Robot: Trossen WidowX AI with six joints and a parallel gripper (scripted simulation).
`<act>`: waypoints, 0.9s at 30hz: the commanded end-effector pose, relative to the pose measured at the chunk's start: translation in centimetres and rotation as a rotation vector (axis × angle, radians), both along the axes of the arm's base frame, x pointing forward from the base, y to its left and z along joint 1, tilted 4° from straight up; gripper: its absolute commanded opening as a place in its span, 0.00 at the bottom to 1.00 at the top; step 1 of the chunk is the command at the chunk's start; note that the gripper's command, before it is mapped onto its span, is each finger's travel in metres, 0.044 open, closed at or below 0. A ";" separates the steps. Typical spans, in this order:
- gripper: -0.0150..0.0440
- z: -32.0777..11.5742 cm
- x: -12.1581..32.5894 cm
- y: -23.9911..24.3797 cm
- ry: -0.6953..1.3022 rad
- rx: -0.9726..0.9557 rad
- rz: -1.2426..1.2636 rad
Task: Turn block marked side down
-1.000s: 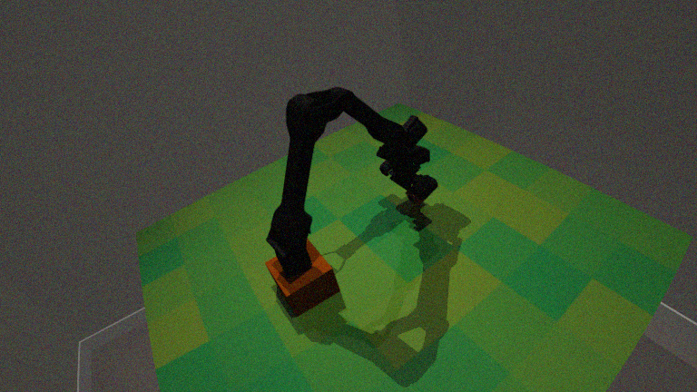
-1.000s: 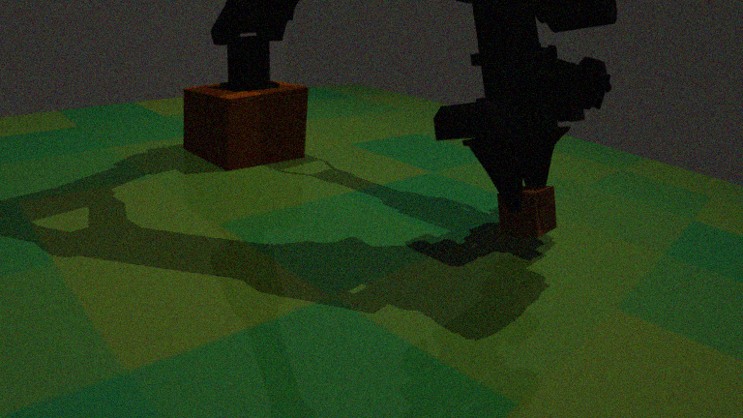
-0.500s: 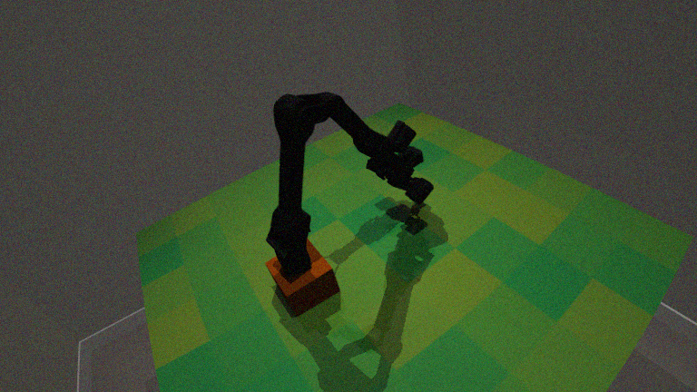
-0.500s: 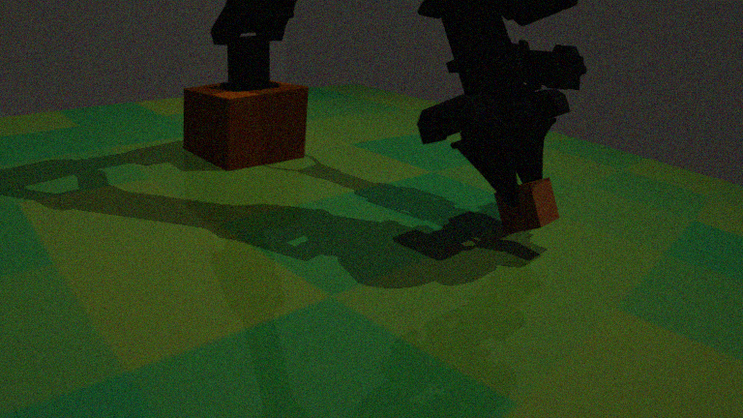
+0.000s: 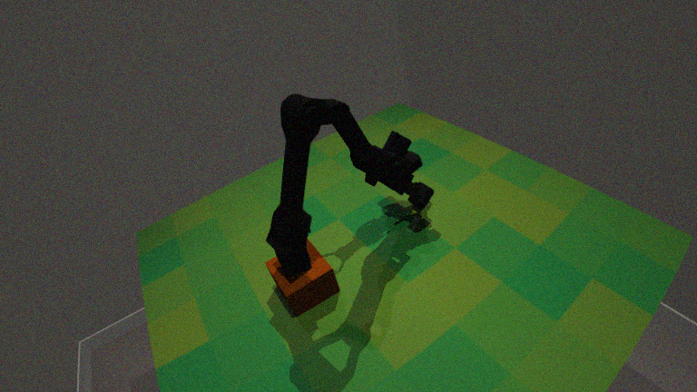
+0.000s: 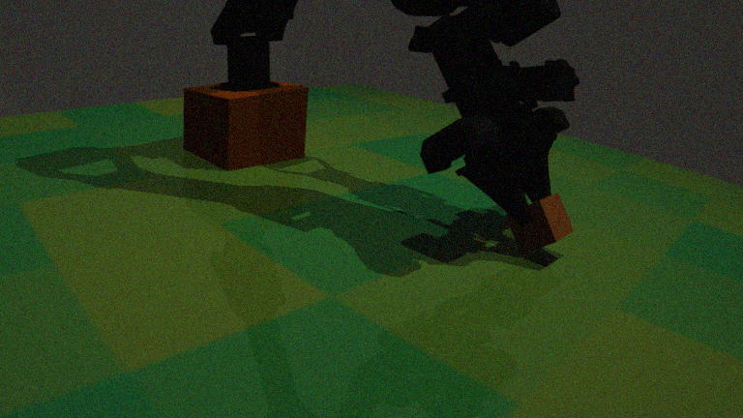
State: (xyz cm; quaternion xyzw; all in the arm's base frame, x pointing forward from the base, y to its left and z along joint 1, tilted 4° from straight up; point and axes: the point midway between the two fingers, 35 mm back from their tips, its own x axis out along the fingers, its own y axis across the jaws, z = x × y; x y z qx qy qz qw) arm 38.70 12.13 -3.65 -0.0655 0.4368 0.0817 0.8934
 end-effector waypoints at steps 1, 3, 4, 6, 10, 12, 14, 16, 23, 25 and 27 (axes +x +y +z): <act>0.25 -0.9 0.0 0.0 -0.063 0.005 0.008; 0.25 -1.1 0.0 0.0 -0.092 0.011 0.010; 0.25 -1.2 0.0 0.0 -0.107 0.014 0.011; 0.25 -1.4 0.0 -0.1 -0.136 0.020 0.012; 0.25 -1.7 -0.2 -0.1 -0.193 0.032 0.015; 0.25 -1.7 -0.3 -0.2 -0.222 0.038 0.016; 0.25 -1.7 -0.4 -0.2 -0.251 0.044 0.017; 0.25 -1.7 -0.6 -0.3 -0.280 0.050 0.018; 0.25 -1.4 -1.3 -0.6 -0.370 0.068 0.020; 0.25 -1.4 -1.4 -0.6 -0.373 0.069 0.020; 0.25 -1.4 -1.4 -0.6 -0.375 0.069 0.020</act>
